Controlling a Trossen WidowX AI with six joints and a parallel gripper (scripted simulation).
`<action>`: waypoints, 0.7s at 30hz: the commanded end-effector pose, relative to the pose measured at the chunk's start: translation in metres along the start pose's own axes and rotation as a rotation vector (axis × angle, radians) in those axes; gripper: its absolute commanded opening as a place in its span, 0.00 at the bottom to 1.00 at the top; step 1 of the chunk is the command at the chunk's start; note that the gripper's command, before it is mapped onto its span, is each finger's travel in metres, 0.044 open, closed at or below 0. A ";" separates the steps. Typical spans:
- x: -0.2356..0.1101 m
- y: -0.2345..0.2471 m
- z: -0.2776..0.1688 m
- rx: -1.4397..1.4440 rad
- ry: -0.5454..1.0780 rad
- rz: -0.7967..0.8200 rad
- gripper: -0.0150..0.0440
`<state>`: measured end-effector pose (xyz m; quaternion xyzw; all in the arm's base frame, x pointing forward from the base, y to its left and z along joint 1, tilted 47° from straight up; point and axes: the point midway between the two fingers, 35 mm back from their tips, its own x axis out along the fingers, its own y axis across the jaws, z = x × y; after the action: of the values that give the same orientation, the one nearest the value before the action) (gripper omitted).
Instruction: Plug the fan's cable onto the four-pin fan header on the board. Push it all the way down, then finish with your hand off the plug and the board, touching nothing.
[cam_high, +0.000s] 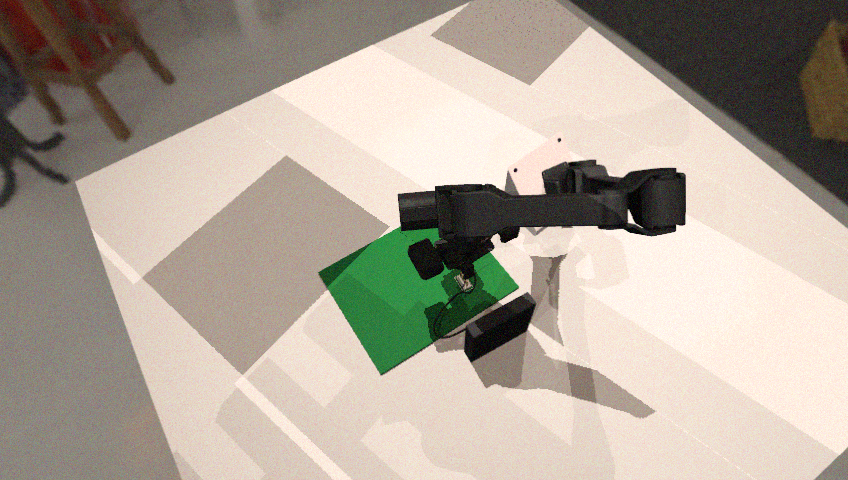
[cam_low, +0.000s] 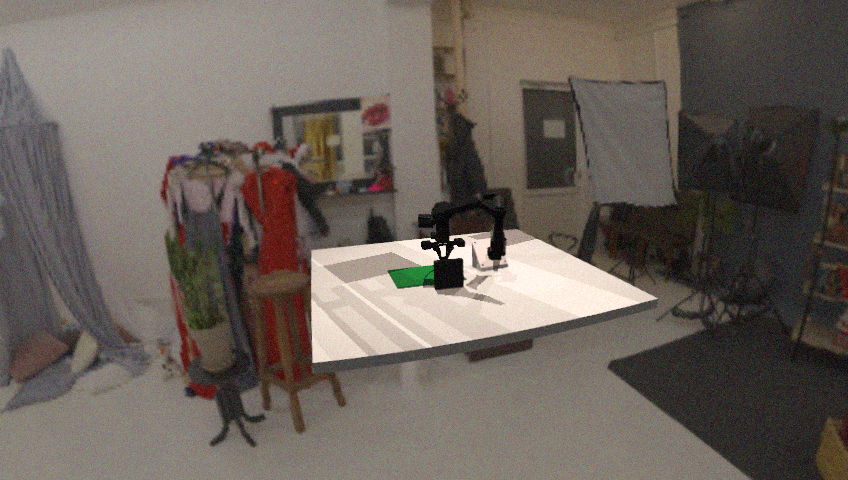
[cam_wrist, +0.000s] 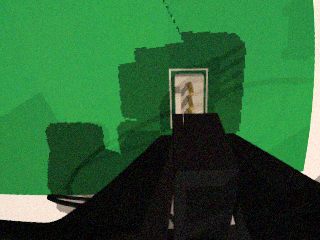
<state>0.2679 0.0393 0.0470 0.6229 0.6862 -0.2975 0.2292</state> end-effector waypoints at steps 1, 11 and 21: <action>0.001 -0.002 0.002 -0.002 -0.001 -0.005 0.25; 0.001 -0.002 0.004 -0.006 -0.001 -0.005 0.25; 0.023 -0.002 0.004 -0.007 0.000 -0.005 0.25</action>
<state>0.2643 0.0515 0.0310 0.6176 0.6902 -0.2945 0.2355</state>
